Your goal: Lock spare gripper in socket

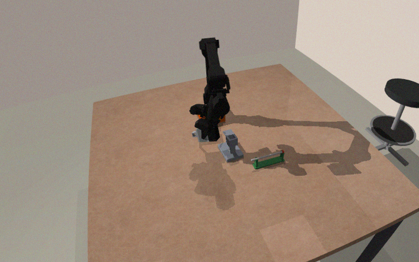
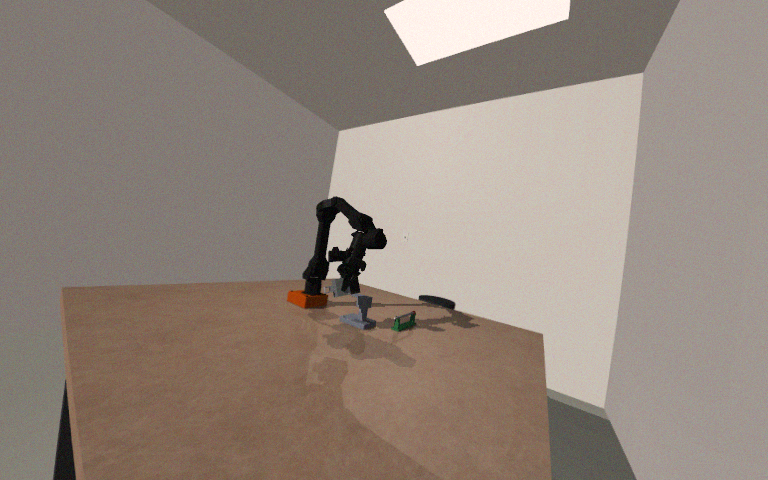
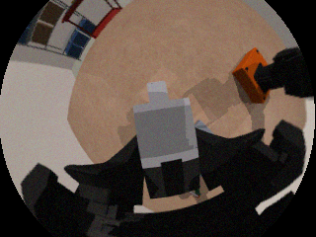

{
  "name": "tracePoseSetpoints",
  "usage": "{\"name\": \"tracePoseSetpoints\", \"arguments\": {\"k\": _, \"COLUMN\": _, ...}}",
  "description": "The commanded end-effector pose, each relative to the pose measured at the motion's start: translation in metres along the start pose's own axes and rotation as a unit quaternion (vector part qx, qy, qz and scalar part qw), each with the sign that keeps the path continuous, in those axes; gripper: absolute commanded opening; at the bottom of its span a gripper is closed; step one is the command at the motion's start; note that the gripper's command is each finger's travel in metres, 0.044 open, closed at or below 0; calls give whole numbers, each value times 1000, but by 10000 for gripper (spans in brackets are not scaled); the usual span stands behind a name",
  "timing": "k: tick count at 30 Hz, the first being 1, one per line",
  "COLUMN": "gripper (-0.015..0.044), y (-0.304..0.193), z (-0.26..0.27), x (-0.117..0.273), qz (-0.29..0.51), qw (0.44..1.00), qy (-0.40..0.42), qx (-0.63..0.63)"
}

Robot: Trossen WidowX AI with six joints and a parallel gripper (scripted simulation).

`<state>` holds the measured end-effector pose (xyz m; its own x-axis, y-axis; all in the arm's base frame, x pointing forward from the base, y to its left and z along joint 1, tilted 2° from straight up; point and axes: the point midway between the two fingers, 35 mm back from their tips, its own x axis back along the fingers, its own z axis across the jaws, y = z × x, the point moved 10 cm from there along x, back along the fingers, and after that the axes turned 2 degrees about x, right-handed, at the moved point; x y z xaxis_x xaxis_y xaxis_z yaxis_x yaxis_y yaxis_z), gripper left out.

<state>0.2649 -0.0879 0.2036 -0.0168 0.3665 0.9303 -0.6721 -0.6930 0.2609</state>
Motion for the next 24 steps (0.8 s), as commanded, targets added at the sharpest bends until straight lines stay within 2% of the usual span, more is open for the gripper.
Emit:
{"name": "tracePoseSetpoints", "arguments": {"k": 1, "gripper": 0, "y": 2, "z": -5, "x": 7, "qz": 30, "qw": 998, "qy": 24, "qx": -42}}
{"name": "tracePoseSetpoints", "arguments": {"k": 24, "gripper": 0, "y": 8, "z": -39, "x": 22, "qz": 213, "qw": 942, "qy": 88, "qx": -244}}
